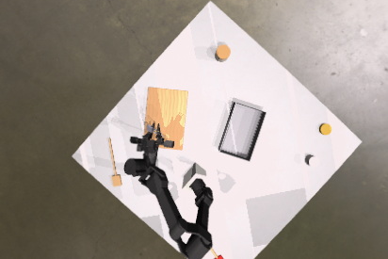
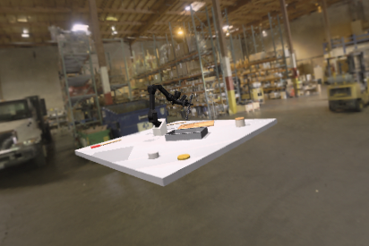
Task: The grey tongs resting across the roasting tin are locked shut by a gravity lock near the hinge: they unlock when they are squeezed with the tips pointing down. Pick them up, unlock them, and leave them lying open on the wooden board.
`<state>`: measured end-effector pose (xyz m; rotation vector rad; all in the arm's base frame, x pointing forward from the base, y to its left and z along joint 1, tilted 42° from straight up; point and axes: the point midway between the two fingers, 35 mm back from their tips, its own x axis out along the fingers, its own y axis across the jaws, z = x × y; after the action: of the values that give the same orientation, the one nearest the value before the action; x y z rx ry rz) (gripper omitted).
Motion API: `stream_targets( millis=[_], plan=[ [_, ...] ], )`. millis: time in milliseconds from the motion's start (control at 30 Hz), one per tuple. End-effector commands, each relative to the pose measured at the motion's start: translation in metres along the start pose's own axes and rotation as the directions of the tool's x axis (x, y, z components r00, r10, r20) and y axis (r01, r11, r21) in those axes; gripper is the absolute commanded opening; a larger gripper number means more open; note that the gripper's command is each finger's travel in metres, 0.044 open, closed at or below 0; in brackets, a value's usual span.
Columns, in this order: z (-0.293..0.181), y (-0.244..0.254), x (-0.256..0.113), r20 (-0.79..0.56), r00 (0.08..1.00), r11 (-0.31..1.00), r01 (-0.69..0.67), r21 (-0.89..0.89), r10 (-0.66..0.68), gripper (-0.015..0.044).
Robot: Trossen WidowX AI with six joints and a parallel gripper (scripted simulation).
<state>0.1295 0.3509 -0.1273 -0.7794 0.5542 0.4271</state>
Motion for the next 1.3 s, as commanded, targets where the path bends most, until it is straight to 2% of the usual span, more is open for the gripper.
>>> stream_targets(
  millis=[0, 500, 1267],
  plan=[
    [0.004, -0.001, -0.001, 0.01, 1.0, 1.0, 0.002, 0.005, -0.002, -0.015],
    [0.004, 0.002, 0.002, -0.008, 1.0, 1.0, -0.001, 0.0, 0.001, -0.015],
    [0.0, 0.025, 0.039, -0.275, 0.961, 0.999, -0.036, -0.039, 0.024, -0.015]
  ],
)
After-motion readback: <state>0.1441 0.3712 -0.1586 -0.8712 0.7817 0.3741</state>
